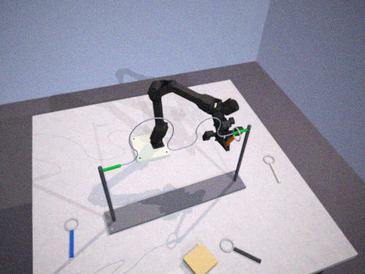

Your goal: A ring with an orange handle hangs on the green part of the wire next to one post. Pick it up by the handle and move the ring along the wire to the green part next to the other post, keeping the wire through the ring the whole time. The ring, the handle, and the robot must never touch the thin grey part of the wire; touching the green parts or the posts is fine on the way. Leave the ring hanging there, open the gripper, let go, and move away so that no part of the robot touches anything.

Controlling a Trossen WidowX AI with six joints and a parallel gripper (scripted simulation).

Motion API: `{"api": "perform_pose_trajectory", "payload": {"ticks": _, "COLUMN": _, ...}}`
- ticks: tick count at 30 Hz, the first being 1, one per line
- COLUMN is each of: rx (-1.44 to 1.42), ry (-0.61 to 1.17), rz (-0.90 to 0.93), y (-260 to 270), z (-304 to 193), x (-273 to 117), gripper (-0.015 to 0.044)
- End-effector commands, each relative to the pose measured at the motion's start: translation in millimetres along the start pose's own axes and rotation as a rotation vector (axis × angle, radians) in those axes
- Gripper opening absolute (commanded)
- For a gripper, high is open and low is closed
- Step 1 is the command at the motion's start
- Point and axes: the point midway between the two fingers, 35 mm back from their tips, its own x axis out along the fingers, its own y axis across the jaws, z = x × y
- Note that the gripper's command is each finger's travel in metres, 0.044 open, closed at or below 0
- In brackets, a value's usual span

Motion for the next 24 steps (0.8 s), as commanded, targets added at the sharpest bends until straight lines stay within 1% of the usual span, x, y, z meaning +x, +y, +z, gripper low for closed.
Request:
{"api": "perform_pose_trajectory", "payload": {"ticks": 1, "rx": 0.003, "ry": -0.001, "rz": -0.004, "y": 0.1, "z": -6.4, "x": 2.7, "gripper": -0.015}}
{"api": "perform_pose_trajectory", "payload": {"ticks": 22, "rx": 0.003, "ry": -0.001, "rz": -0.004, "y": 0.2, "z": -8.7, "x": 3.6, "gripper": -0.015}}
{"api": "perform_pose_trajectory", "payload": {"ticks": 24, "rx": -0.002, "ry": 0.0, "rz": -0.002, "y": 0.3, "z": -8.4, "x": 3.5, "gripper": -0.0097}}
